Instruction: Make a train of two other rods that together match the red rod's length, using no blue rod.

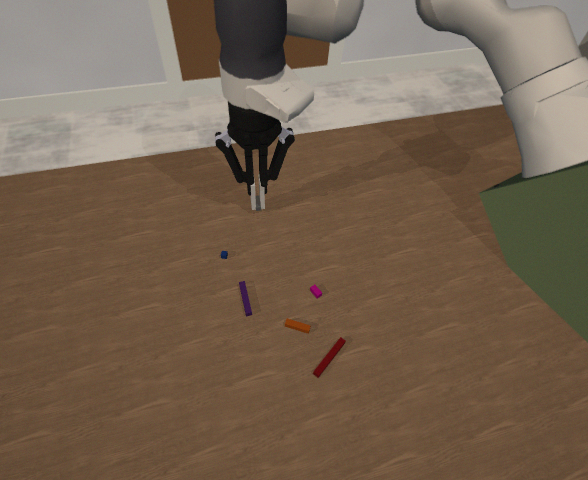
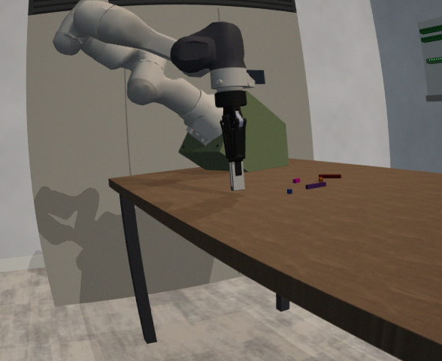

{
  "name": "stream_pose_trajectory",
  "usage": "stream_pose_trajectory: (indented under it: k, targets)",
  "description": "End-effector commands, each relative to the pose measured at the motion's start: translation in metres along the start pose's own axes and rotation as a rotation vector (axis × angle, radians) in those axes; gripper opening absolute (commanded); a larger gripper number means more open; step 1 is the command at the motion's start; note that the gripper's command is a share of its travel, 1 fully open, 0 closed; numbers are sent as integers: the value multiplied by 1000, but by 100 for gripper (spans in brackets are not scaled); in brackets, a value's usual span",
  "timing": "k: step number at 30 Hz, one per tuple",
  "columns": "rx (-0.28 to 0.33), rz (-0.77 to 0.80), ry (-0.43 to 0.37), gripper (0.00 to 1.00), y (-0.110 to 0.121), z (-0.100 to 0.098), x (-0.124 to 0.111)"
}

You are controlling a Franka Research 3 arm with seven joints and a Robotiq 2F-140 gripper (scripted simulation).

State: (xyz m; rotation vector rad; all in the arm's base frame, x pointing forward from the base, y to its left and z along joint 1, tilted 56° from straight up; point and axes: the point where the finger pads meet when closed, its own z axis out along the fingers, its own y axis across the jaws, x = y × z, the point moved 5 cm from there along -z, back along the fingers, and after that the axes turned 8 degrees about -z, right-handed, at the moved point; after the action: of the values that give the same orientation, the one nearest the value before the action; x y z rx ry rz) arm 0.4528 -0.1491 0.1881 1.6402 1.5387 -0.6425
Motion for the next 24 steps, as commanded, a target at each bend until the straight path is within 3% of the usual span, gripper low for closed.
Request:
stream_pose_trajectory:
  k: [1, 24]
  targets:
    - [-1, 5, -1, 3, 1, 1, -1]
    - [-1, 5, -1, 3, 1, 13, -1]
